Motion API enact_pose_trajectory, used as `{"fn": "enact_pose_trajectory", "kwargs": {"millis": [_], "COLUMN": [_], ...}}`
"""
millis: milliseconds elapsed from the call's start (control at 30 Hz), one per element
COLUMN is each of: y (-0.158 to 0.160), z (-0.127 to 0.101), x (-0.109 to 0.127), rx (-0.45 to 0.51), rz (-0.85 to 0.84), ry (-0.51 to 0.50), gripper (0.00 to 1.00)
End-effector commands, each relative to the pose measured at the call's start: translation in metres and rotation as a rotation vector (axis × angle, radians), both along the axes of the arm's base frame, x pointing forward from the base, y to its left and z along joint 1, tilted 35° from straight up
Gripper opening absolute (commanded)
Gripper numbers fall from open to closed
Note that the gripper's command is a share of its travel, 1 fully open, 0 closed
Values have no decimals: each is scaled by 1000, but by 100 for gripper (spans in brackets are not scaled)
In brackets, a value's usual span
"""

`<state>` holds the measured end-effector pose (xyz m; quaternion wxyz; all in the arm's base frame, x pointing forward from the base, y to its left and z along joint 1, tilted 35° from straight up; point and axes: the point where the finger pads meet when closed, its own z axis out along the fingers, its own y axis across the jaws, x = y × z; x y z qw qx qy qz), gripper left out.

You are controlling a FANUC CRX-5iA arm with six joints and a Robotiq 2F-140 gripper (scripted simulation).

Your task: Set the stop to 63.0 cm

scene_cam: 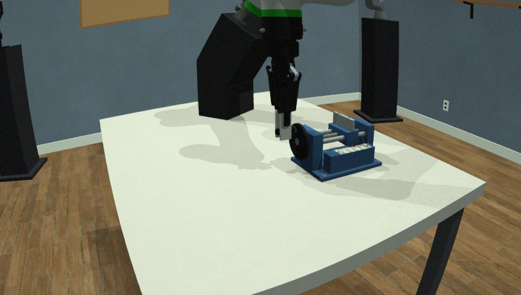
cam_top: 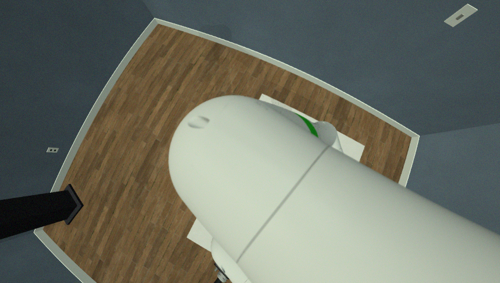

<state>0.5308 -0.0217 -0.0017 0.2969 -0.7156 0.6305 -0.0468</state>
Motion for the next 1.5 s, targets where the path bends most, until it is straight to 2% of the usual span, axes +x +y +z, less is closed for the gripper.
{"fn": "enact_pose_trajectory", "kwargs": {"millis": [0,300,700,1467], "y": [1,6,10,13], "z": [-7,-22,-31,-38], "x": [-4,-5,-2,4], "rx": [0,0,0,0], "rz": [0,0,0,0], "ry": [-1,-1,-1,-1], "gripper": [4,4,4,4]}}
